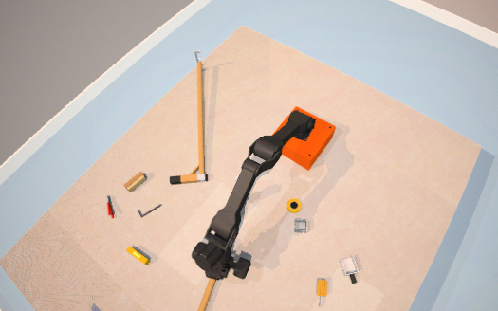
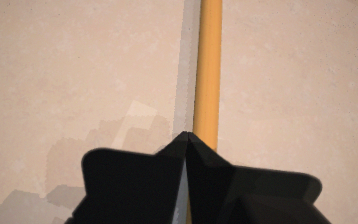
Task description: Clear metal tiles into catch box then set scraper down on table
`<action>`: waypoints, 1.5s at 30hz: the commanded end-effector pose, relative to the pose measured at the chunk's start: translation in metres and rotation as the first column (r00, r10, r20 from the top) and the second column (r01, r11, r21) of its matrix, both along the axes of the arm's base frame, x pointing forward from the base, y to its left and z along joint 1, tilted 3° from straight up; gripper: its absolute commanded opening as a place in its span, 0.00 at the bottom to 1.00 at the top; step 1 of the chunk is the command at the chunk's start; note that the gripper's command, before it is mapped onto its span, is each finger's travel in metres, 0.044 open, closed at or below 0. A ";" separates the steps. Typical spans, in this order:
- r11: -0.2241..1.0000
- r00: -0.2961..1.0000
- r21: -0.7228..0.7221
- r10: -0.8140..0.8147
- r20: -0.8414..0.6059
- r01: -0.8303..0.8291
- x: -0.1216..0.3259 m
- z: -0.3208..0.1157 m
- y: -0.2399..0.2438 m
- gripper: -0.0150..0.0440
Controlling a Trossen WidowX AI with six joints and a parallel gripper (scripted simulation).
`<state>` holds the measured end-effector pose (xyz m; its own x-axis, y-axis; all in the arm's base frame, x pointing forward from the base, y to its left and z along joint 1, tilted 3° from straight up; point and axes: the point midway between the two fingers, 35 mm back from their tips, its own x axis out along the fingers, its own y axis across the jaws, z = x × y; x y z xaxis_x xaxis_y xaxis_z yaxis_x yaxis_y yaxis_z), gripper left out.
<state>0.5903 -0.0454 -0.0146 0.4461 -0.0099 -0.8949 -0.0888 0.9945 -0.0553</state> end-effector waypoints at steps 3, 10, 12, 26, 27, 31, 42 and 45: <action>1.000 1.000 0.000 0.000 0.000 0.000 0.000 0.002 0.000 0.25; 1.000 1.000 0.000 0.000 0.000 0.000 0.000 0.028 0.001 0.25; 1.000 1.000 0.000 0.000 0.000 0.000 0.000 0.036 0.002 0.25; 1.000 1.000 0.002 -0.009 -0.026 0.009 -0.011 0.077 0.012 0.25; 1.000 0.999 0.002 -0.012 -0.034 0.012 -0.014 0.082 0.014 0.25; 1.000 0.998 0.002 -0.022 -0.064 0.023 -0.027 0.101 0.023 0.25; 0.999 0.990 -0.005 -0.048 -0.134 0.047 -0.062 0.146 0.043 0.25; 0.999 0.990 -0.005 -0.048 -0.134 0.047 -0.062 0.146 0.043 0.25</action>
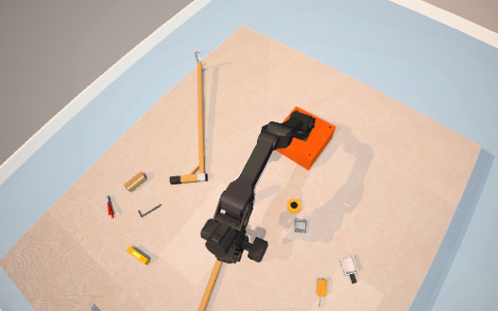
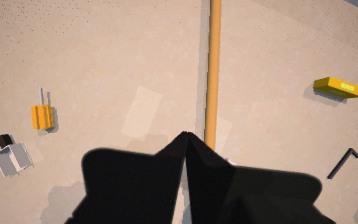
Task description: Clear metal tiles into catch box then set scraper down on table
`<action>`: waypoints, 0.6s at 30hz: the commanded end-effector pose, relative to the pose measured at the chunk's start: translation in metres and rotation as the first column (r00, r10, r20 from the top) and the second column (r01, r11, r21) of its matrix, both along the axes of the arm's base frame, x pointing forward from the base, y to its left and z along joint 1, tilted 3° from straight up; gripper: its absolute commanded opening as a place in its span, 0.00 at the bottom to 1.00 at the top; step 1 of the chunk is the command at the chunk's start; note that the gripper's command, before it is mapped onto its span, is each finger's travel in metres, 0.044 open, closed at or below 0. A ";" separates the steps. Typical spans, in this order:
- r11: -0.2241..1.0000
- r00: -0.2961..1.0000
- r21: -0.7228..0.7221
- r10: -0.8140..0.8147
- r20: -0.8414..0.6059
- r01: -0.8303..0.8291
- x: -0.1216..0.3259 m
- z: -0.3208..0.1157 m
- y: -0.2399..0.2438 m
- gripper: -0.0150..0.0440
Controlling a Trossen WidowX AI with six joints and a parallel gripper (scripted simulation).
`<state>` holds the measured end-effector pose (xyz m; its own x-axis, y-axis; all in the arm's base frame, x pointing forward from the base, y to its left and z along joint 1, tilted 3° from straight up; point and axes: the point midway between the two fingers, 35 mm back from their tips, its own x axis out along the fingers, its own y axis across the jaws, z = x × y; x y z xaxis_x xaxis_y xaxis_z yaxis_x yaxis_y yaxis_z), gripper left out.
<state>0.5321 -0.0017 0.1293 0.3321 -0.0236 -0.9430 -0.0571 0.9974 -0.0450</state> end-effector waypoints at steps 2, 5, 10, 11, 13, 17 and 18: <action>1.000 1.000 -0.004 -0.010 -0.013 0.010 -0.003 0.000 -0.001 0.25; 1.000 1.000 -0.004 -0.013 -0.016 0.013 -0.002 -0.006 -0.001 0.25; 1.000 1.000 -0.004 -0.019 -0.024 0.019 0.000 -0.019 -0.001 0.25; 1.000 0.999 -0.004 -0.020 -0.025 0.020 0.001 -0.021 -0.002 0.25; 1.000 0.999 -0.004 -0.022 -0.028 0.022 0.001 -0.027 -0.002 0.25; 1.000 0.999 -0.005 -0.027 -0.034 0.027 0.003 -0.037 -0.002 0.25; 1.000 0.999 -0.005 -0.028 -0.035 0.028 0.003 -0.040 -0.002 0.25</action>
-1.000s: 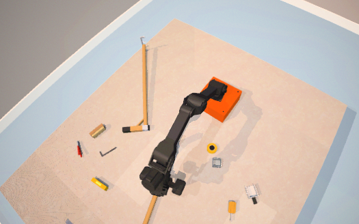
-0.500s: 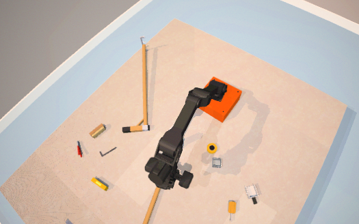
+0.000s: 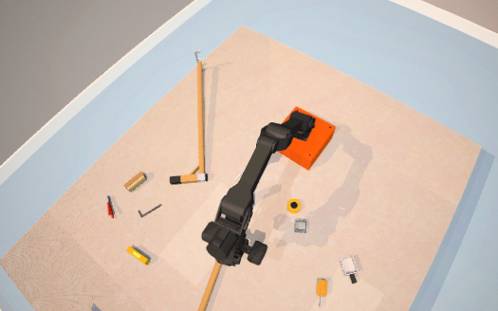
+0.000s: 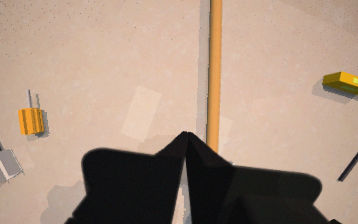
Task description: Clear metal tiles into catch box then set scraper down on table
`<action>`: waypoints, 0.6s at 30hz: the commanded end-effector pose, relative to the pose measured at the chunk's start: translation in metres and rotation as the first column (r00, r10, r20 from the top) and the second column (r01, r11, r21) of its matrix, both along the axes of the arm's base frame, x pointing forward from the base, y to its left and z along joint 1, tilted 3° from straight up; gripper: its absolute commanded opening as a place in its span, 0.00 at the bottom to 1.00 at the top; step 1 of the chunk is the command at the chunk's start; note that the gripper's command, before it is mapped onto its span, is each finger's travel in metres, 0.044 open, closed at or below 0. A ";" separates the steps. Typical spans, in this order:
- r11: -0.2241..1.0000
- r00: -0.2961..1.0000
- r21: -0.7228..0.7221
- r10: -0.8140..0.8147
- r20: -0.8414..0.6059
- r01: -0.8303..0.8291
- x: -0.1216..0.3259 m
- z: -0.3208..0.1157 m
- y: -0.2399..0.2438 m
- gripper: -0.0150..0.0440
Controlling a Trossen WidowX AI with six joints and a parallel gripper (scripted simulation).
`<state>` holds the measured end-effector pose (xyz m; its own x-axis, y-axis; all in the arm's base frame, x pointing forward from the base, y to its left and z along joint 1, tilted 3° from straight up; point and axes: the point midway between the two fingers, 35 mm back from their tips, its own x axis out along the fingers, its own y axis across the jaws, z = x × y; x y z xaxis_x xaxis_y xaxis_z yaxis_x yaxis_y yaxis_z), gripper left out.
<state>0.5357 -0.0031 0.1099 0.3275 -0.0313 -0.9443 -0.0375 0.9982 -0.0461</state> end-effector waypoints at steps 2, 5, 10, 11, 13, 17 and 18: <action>1.000 0.999 -0.003 -0.010 -0.034 0.010 0.000 -0.025 -0.001 0.25; 1.000 0.999 -0.003 -0.014 -0.039 0.013 0.001 -0.033 -0.002 0.25; 1.000 0.999 -0.003 -0.019 -0.046 0.019 0.002 -0.046 -0.002 0.25; 1.000 0.999 -0.003 -0.020 -0.048 0.020 0.002 -0.049 -0.002 0.25; 1.000 0.998 -0.004 -0.023 -0.051 0.022 0.002 -0.054 -0.003 0.25; 1.000 0.998 -0.004 -0.027 -0.057 0.027 0.002 -0.065 -0.003 0.25; 1.000 0.998 -0.004 -0.028 -0.058 0.028 0.002 -0.067 -0.003 0.25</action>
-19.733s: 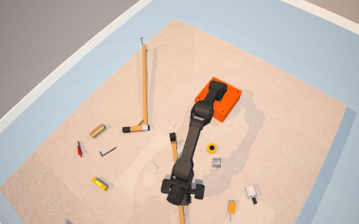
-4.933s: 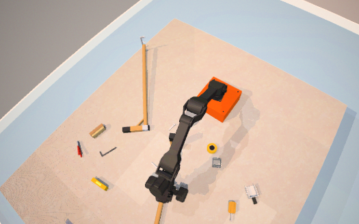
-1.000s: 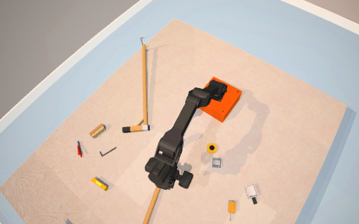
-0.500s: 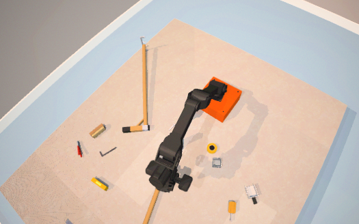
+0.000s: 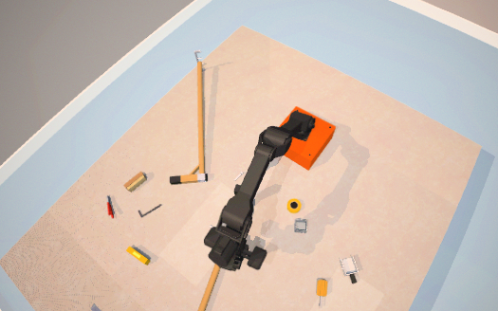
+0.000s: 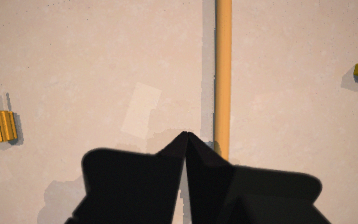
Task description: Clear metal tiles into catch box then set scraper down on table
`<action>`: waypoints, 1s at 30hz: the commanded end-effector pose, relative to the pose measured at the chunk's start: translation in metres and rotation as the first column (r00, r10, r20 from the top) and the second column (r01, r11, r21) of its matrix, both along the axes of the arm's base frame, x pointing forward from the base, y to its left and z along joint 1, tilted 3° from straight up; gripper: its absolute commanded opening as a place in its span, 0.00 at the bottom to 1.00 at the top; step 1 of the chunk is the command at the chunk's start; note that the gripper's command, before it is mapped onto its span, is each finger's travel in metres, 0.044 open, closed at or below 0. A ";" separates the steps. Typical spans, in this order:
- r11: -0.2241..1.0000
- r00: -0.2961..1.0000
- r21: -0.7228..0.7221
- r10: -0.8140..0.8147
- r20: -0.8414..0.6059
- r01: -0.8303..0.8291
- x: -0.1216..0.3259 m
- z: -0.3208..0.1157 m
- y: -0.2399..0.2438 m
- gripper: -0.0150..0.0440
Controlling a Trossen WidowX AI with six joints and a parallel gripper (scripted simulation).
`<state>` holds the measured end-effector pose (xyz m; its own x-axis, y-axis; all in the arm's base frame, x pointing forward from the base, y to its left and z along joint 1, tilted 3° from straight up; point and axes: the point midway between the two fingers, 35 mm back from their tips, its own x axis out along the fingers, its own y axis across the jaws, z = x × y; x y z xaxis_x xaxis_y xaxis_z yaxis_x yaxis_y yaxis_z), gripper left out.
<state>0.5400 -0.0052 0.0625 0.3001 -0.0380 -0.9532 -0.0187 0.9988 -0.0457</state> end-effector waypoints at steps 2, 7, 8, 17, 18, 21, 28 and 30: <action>1.000 0.999 -0.003 -0.010 -0.033 0.010 -0.003 -0.025 -0.001 0.25; 1.000 0.999 -0.003 -0.016 -0.041 0.016 -0.003 -0.038 -0.002 0.25; 1.000 0.999 -0.003 -0.017 -0.042 0.017 -0.003 -0.041 -0.002 0.25; 1.000 0.998 -0.004 -0.027 -0.056 0.027 -0.006 -0.064 -0.003 0.25; 1.000 0.998 -0.005 -0.028 -0.057 0.028 -0.006 -0.067 -0.003 0.25; 0.999 0.998 -0.005 -0.032 -0.062 0.031 -0.007 -0.075 -0.004 0.25; 0.999 0.997 -0.006 -0.038 -0.070 0.037 -0.009 -0.089 -0.004 0.25; 0.999 0.997 -0.006 -0.038 -0.070 0.037 -0.009 -0.089 -0.004 0.25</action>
